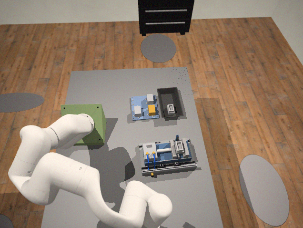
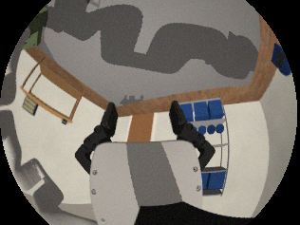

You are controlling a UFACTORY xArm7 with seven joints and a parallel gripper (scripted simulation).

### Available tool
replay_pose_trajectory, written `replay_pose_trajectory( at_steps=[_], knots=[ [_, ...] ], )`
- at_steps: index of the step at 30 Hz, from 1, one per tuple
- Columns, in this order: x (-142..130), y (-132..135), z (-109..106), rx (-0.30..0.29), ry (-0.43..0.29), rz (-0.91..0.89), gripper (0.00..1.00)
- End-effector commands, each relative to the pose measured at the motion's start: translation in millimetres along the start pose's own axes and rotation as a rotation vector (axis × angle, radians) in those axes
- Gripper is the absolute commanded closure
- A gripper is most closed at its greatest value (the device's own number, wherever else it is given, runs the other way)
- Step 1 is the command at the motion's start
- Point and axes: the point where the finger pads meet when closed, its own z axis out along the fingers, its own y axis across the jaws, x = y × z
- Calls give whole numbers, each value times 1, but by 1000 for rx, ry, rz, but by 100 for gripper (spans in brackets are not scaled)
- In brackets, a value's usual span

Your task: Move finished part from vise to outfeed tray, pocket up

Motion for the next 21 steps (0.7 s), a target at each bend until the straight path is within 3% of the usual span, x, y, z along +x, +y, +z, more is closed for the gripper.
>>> replay_pose_trajectory(
  at_steps=[1,12,14,15,21],
  knots=[
    [39,18,-5,-17,1,-60,0],
    [154,46,-22,-77,24,-220,0],
    [154,46,-22,-77,24,-220,0],
    [185,48,-28,-96,34,-260,0],
    [239,49,-41,-130,58,-328,0]
  ],
)
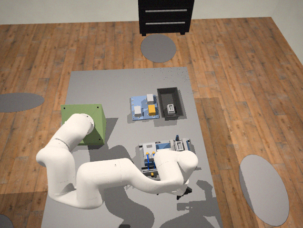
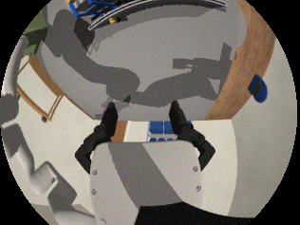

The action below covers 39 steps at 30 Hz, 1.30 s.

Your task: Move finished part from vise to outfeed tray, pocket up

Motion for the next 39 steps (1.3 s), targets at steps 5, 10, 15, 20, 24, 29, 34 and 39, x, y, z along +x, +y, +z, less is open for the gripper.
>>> replay_pose_trajectory(
  at_steps=[5,10,15,20,24,29,34,39],
  knots=[
    [81,24,-19,-60,39,-100,0],
    [113,29,-28,-83,58,-137,0],
    [176,32,-47,-130,105,-206,0],
    [225,29,-66,-167,150,-259,0],
    [240,27,-72,-178,165,-274,0],
    [240,27,-72,-178,165,-274,0],
    [257,25,-80,-190,184,-291,0],
    [262,24,-82,-194,190,-296,0]
  ],
)
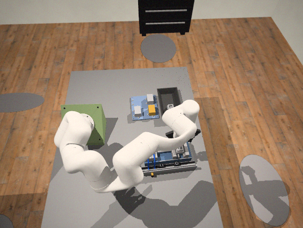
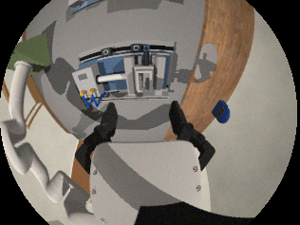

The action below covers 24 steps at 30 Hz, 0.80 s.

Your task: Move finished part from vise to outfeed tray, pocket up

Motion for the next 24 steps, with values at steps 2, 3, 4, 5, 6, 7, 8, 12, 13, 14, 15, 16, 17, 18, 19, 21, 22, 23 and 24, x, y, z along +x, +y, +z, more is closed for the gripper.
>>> replay_pose_trajectory(
  at_steps=[2,3,4,5,6,7,8,12,13,14,15,16,17,18,19,21,22,23,24],
  knots=[
    [6,2,-4,-9,6,-6,0],
    [6,2,-4,-9,6,-6,0],
    [6,2,-4,-9,6,-6,0],
    [6,2,-4,-9,6,-6,0],
    [6,2,-4,-9,6,-6,0],
    [6,2,-4,-9,6,-6,0],
    [6,2,-4,-9,6,-6,0],
    [6,2,-4,-9,6,-6,100],
    [6,2,-4,-9,6,-6,100],
    [6,2,-4,-9,6,-6,100],
    [6,2,-4,-9,6,-6,100],
    [6,2,-4,-9,6,-6,100],
    [6,2,-4,-9,6,-6,100],
    [6,2,-4,-9,6,-6,100],
    [6,2,-4,-9,6,-6,100],
    [6,2,-4,-9,6,-6,100],
    [6,2,-4,-9,6,-6,100],
    [6,2,-4,-9,6,-6,100],
    [6,2,-4,-9,6,-6,100]
  ],
)
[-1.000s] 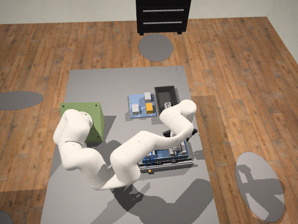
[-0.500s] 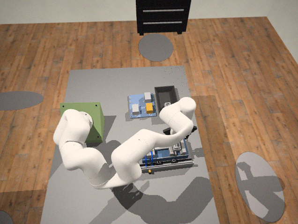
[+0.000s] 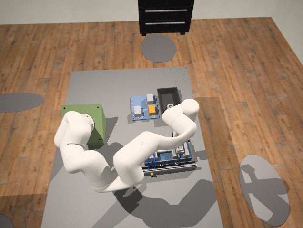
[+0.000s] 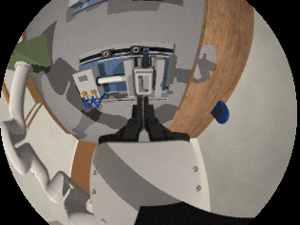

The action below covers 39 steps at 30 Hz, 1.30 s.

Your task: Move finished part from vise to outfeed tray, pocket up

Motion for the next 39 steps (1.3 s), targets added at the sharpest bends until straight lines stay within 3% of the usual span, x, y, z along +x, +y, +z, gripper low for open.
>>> replay_pose_trajectory(
  at_steps=[1,27,28,39],
  knots=[
    [0,1,-3,-5,1,0,100],
    [0,1,-3,-5,1,0,100],
    [0,1,-3,-5,1,0,31],
    [0,1,-3,-5,1,0,31]
  ],
)
